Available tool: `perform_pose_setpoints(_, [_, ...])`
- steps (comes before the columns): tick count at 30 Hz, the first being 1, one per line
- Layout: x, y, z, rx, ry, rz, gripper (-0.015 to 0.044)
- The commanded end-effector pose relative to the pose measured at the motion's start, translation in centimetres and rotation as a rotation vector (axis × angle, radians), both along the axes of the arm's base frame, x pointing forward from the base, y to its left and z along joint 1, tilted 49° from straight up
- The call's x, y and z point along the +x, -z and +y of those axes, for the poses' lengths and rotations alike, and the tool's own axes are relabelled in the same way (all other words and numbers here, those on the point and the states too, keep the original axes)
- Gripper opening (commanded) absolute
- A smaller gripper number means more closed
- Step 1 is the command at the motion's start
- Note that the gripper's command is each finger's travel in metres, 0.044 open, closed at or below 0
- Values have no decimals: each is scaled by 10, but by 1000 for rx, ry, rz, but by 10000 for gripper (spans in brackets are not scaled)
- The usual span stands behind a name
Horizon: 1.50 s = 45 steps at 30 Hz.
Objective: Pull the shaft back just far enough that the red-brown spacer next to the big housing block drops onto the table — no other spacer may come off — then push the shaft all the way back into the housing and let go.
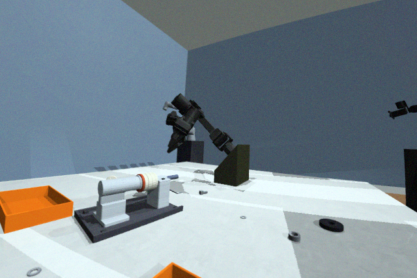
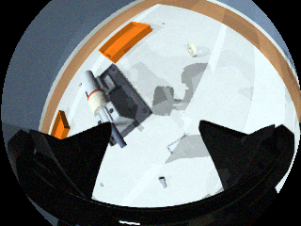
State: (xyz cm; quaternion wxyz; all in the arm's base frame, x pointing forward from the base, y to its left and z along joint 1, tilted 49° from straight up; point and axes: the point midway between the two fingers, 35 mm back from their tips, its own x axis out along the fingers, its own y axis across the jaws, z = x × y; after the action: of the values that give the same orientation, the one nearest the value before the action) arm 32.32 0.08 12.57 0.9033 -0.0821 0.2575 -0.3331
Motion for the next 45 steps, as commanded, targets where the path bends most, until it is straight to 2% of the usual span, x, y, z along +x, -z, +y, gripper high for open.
perform_pose_setpoints(1, [22,55,7,686,325,-591,440])
perform_pose_setpoints(29, [36,103,7,1787,910,-1413,440])
perform_pose_setpoints(45, [35,104,7,1796,915,-1418,440])
